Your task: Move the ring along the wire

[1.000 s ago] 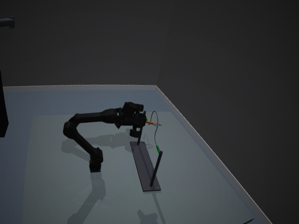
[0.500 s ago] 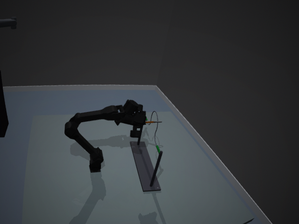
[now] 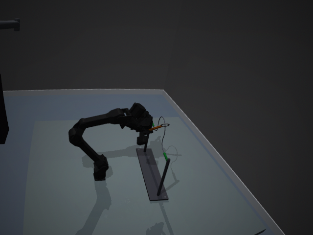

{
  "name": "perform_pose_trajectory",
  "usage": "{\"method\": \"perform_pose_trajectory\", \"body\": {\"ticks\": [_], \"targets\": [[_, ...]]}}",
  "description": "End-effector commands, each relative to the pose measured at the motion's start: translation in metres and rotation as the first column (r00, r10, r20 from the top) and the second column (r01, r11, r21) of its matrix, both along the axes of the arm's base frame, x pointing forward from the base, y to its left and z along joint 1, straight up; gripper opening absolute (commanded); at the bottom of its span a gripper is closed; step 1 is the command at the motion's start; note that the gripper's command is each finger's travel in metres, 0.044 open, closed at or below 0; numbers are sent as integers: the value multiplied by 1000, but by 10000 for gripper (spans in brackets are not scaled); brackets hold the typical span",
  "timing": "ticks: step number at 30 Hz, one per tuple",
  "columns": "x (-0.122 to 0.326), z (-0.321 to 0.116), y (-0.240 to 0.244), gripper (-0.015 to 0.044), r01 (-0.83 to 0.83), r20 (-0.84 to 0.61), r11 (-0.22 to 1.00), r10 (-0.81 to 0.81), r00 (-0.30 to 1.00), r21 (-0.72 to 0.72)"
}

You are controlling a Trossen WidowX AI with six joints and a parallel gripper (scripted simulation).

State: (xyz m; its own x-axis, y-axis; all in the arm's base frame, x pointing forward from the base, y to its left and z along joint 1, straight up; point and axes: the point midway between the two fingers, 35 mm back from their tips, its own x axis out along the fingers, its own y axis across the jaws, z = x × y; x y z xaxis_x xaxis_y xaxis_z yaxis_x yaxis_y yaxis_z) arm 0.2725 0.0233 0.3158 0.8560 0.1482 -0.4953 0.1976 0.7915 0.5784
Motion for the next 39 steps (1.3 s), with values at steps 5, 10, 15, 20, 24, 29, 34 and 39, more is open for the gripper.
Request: {"method": "perform_pose_trajectory", "body": {"ticks": [5,10,15,20,24,29,34,39], "targets": [[0,-1,-5,-150,3,-13,991,-5,1000,-131],[-1,-3,-8,-150,4,-23,978,-9,1000,-210],[-1,-4,-11,-150,4,-32,958,-14,999,-287],[-2,-6,-14,-150,3,-40,932,-18,999,-363],[-2,-6,-17,-150,1,-47,907,-23,999,-422],[-2,-7,-20,-150,-2,-54,870,-28,998,-493],[-3,-8,-23,-150,-6,-61,828,-34,998,-560],[-3,-8,-27,-150,-10,-68,781,-41,997,-625]]}}
